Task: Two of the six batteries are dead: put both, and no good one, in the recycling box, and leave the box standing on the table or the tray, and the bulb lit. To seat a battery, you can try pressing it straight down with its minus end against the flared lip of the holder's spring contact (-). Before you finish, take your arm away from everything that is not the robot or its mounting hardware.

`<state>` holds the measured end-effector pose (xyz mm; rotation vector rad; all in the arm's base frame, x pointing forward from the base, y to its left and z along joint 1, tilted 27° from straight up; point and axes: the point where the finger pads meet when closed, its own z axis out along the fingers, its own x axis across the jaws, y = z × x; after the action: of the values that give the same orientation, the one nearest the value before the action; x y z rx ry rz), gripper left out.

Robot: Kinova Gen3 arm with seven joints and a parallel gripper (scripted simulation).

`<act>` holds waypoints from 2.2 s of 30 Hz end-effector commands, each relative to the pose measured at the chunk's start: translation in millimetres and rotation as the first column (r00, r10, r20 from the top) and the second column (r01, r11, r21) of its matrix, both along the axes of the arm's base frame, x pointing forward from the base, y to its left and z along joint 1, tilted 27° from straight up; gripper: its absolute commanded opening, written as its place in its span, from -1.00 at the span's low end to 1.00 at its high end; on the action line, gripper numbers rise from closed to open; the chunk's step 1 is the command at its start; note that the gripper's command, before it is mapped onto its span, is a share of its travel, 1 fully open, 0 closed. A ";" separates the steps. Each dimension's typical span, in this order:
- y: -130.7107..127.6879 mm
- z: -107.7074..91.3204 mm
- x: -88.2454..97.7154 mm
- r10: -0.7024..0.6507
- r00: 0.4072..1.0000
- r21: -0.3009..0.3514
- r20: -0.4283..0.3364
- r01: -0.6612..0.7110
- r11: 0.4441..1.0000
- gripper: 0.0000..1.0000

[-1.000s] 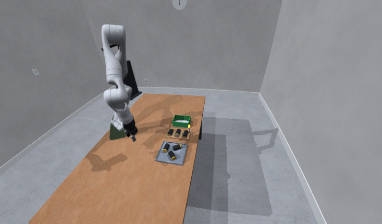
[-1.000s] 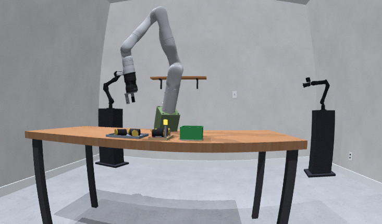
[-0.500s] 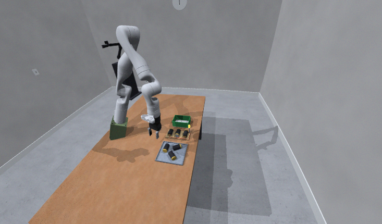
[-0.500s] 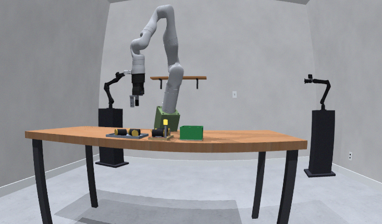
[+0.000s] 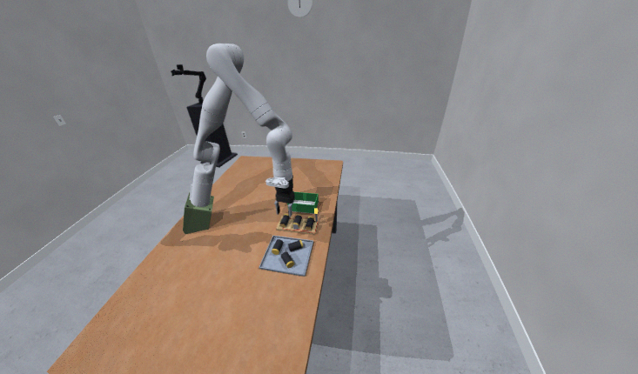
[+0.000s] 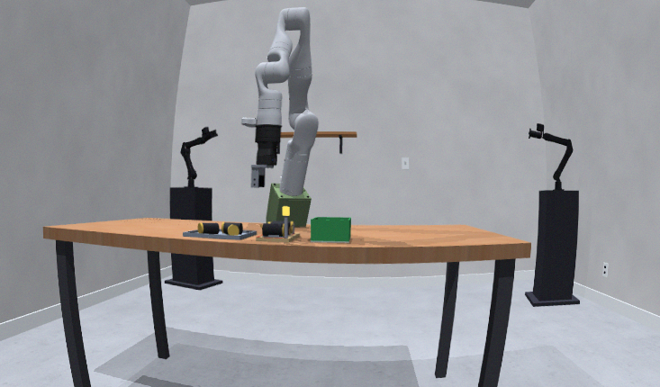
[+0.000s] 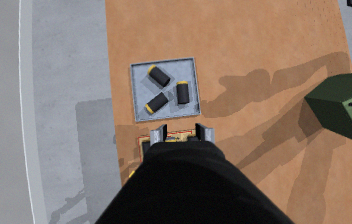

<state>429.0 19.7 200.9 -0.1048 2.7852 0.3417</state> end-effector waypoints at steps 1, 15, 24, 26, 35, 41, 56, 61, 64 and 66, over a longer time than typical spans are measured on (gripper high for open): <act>26.4 9.1 4.7 0.040 0.999 -0.009 0.024 -0.040 0.999 1.00; 66.5 23.6 10.7 0.066 0.996 0.000 0.066 -0.066 0.998 1.00; 69.2 24.6 11.0 0.067 0.995 0.001 0.069 -0.067 0.998 1.00; 69.2 24.6 11.0 0.067 0.995 0.001 0.069 -0.067 0.998 1.00; 69.2 24.6 11.0 0.067 0.995 0.001 0.069 -0.067 0.998 0.81; 70.3 28.9 21.0 0.067 0.995 0.001 0.069 -0.067 0.998 0.81; 75.7 50.1 70.8 0.067 0.995 0.001 0.069 -0.067 0.998 0.81; 75.7 50.1 70.8 0.067 0.995 0.001 0.069 -0.067 0.998 0.81; 75.7 50.1 70.8 0.067 0.995 0.001 0.069 -0.067 0.998 0.81; 75.7 50.1 70.8 0.067 0.995 0.001 0.069 -0.067 0.998 0.81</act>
<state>499.7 95.2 250.6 -0.2057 2.7187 0.3521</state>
